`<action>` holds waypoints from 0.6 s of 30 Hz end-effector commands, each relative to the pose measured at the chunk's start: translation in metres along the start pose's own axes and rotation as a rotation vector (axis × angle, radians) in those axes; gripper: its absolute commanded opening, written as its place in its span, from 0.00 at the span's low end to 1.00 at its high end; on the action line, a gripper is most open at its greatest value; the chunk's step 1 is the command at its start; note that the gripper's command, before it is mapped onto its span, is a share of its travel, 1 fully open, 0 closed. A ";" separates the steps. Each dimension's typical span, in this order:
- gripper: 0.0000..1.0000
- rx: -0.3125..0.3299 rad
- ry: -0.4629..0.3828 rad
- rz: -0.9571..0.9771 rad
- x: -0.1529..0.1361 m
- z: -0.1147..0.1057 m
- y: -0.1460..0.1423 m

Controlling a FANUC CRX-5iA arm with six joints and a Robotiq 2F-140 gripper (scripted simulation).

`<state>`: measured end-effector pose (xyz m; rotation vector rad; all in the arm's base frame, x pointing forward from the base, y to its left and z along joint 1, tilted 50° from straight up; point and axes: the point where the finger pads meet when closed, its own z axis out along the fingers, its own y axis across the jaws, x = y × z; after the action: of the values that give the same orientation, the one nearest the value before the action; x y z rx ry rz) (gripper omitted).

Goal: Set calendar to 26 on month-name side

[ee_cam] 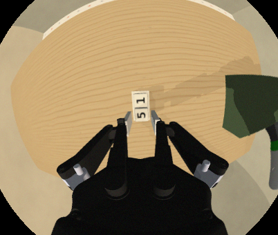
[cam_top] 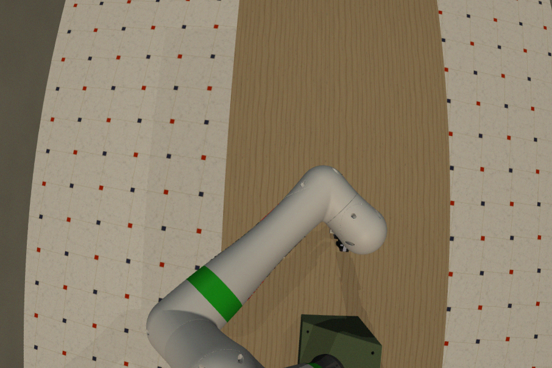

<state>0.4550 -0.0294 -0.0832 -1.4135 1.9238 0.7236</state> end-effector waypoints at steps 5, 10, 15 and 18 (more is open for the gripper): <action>0.29 0.000 0.000 0.000 0.000 0.001 0.000; 0.29 0.000 0.000 0.000 0.000 0.006 0.000; 0.29 0.000 0.000 0.000 0.000 0.011 0.000; 0.29 0.000 0.000 0.000 0.000 0.017 0.000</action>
<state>0.4573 -0.0191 -0.0921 -1.4136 1.9238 0.7236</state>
